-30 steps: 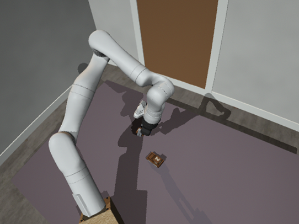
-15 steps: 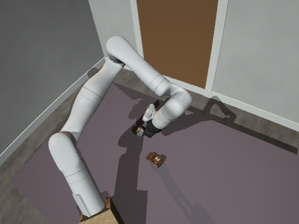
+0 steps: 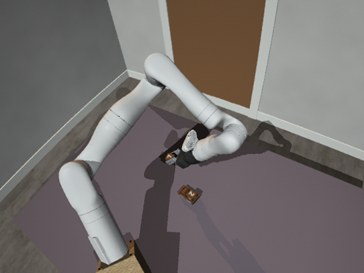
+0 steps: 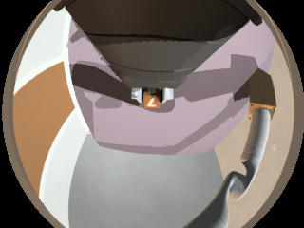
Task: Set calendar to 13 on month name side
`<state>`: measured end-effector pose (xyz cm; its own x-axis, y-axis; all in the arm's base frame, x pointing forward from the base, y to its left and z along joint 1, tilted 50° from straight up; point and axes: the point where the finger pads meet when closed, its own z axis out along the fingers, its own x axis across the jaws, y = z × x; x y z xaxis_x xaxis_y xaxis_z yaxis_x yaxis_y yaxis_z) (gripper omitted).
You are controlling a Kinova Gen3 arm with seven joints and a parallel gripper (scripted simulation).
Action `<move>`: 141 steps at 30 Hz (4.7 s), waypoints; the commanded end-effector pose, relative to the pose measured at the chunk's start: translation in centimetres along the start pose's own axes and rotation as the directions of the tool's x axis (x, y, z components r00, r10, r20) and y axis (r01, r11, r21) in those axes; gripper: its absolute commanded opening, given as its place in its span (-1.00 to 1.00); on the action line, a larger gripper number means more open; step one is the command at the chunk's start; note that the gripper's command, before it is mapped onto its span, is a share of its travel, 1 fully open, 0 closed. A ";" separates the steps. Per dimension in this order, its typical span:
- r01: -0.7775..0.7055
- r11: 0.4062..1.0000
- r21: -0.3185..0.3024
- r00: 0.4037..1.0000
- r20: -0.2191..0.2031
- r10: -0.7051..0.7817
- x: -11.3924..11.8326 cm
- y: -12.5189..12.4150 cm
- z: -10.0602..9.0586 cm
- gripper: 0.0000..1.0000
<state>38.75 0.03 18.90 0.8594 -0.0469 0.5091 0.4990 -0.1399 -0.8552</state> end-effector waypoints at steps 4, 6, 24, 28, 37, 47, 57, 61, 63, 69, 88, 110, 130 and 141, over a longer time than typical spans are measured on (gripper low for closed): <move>-0.018 0.998 0.056 1.000 -0.007 0.019 -0.6 1.1 -0.2 0.20; -0.018 0.998 0.063 1.000 -0.007 0.019 -0.6 1.1 -0.2 0.20; -0.018 0.998 0.064 1.000 -0.007 0.019 -0.6 1.1 -0.2 0.20; -0.018 0.998 0.064 1.000 -0.007 0.019 -0.6 1.2 -0.1 0.20; -0.018 0.998 0.064 1.000 -0.007 0.019 -0.6 1.6 0.3 0.20; -0.018 0.998 0.064 1.000 -0.007 0.019 -0.6 2.5 1.3 0.20; -0.018 0.998 0.064 1.000 -0.007 0.019 -0.6 3.4 2.3 0.20; -0.018 0.998 0.064 1.000 -0.007 0.019 -0.6 3.9 2.9 0.20; -0.018 0.998 0.064 1.000 -0.007 0.019 -0.6 4.1 3.1 0.20; -0.018 0.998 0.064 1.000 -0.007 0.019 -0.7 4.7 3.8 0.20; -0.018 0.998 0.064 1.000 -0.007 0.019 -0.7 5.3 4.6 0.20; -0.018 0.998 0.064 1.000 -0.007 0.019 -0.7 5.3 4.6 0.20; -0.018 0.998 0.064 1.000 -0.007 0.019 -0.7 5.4 4.6 0.20; -0.018 0.998 0.064 1.000 -0.007 0.019 -0.7 5.5 4.8 0.20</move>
<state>41.45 4.04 13.37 0.8680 -0.0562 0.4935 0.4891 -0.0754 -0.8689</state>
